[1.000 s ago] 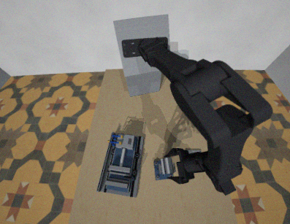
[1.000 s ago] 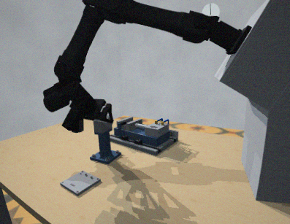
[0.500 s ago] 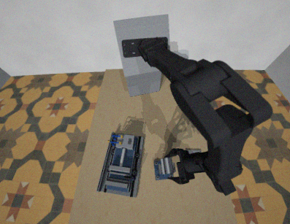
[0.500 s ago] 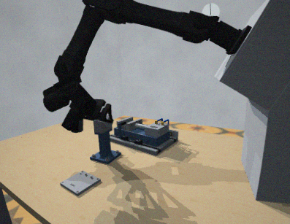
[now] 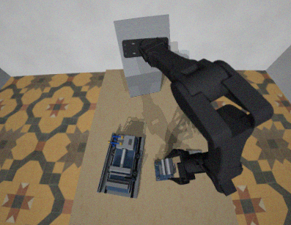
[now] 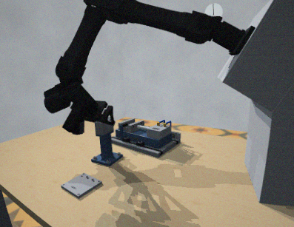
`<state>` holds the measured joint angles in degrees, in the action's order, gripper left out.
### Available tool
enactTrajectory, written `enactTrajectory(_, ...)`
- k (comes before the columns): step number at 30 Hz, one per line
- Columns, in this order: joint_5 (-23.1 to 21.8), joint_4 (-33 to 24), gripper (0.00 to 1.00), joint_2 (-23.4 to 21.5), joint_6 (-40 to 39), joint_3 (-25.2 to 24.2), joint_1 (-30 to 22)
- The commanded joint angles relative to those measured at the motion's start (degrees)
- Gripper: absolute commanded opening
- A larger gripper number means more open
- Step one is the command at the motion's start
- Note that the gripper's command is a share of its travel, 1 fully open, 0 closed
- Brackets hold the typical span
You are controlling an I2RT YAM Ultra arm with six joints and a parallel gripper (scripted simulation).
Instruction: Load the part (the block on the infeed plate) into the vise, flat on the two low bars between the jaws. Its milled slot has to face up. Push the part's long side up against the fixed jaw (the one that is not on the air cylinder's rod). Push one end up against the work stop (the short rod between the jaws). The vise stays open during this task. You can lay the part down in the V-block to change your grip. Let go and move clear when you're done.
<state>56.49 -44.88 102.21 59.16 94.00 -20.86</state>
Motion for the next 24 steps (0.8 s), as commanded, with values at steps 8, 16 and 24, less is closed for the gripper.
enactTrajectory(8, -1.63, 2.47, 0.81, -2.53, 1.53, -3.27, 0.67)
enactTrajectory(16, -3.93, 5.15, 0.81, -4.29, 3.7, -5.34, 1.24)
enactTrajectory(24, -6.34, 7.68, 0.81, -6.01, 5.75, -7.35, 1.87)
